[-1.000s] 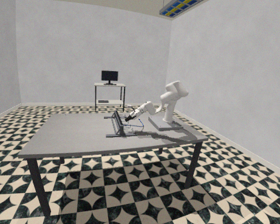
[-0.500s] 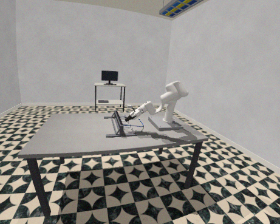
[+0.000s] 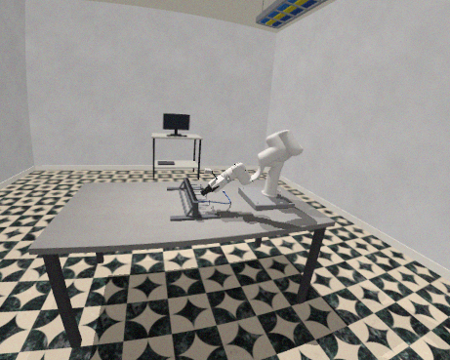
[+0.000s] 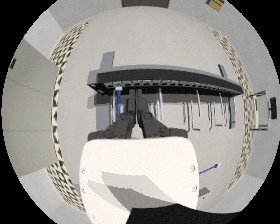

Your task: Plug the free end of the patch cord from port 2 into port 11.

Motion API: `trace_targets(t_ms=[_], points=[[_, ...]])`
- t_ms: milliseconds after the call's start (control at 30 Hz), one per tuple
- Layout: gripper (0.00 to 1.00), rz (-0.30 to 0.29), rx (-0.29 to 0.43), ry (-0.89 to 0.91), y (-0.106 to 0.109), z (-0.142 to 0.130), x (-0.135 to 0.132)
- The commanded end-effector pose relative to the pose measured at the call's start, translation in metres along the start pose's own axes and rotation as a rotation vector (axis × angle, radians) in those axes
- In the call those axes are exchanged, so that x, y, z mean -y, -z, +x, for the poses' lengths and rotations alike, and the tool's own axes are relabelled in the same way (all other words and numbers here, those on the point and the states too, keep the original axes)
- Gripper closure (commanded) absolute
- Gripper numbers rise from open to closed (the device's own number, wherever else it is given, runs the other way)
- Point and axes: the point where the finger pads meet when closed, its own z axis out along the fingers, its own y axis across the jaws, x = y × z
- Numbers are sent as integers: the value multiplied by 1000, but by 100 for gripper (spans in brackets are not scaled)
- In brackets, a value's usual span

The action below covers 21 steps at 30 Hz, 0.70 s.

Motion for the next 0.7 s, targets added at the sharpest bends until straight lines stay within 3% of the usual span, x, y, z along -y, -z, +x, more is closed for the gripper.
trace_targets(t_ms=[0,167,433,600,667], points=[[100,0,-3,-1,3,2,0],[100,0,-3,-1,14,2,0],[100,0,-3,-1,71,2,0],[100,0,-3,-1,99,2,0],[100,0,-3,-1,99,2,0]])
